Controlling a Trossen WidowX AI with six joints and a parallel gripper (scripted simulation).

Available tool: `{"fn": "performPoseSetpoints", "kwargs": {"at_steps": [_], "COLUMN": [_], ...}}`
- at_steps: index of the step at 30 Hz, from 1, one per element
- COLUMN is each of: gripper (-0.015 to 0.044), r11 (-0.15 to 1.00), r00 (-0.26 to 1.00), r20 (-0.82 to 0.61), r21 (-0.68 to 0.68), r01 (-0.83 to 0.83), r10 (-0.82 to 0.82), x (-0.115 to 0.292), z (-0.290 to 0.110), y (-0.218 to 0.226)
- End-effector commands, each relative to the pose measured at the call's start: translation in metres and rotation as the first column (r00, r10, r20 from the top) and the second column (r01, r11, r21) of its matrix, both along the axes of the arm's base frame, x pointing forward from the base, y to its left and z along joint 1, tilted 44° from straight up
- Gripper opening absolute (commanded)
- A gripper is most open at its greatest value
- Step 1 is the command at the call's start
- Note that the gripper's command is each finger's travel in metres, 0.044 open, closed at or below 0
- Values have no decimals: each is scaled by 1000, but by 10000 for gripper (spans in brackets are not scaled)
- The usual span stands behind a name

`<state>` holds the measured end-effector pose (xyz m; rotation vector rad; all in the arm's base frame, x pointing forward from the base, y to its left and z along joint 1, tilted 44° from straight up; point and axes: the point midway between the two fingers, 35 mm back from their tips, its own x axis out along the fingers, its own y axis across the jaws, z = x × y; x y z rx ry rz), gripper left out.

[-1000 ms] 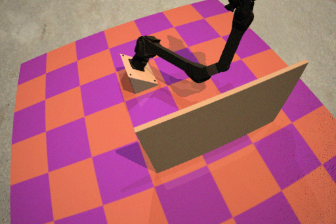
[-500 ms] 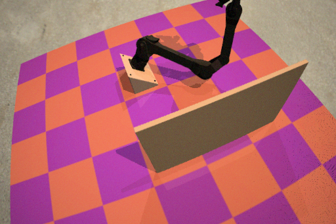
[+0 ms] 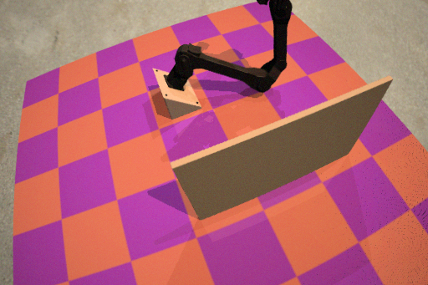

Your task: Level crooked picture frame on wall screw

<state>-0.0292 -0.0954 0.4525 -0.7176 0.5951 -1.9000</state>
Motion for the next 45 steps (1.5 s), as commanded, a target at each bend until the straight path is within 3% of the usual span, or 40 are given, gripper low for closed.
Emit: {"fn": "performPoseSetpoints", "kwargs": {"at_steps": [1,7,12,20,26,35,45], "gripper": [260,260,260,260,260,260,260], "r11": [830,729,656,587,560,549,524], "r00": [552,244,-21,-340,-531,-672,-579], "r20": [654,801,877,908,847,603,150], "r21": [-227,-312,-374,-418,-438,-417,-291], "r01": [-510,-609,-656,-694,-704,-724,-800], "r10": [518,546,479,244,-5,-429,-801], "x": [49,75,97,128,150,179,206], "z": [-44,-60,-74,-102,-122,-152,-189], "y": [-48,-56,-57,-52,-42,-19,16]}}
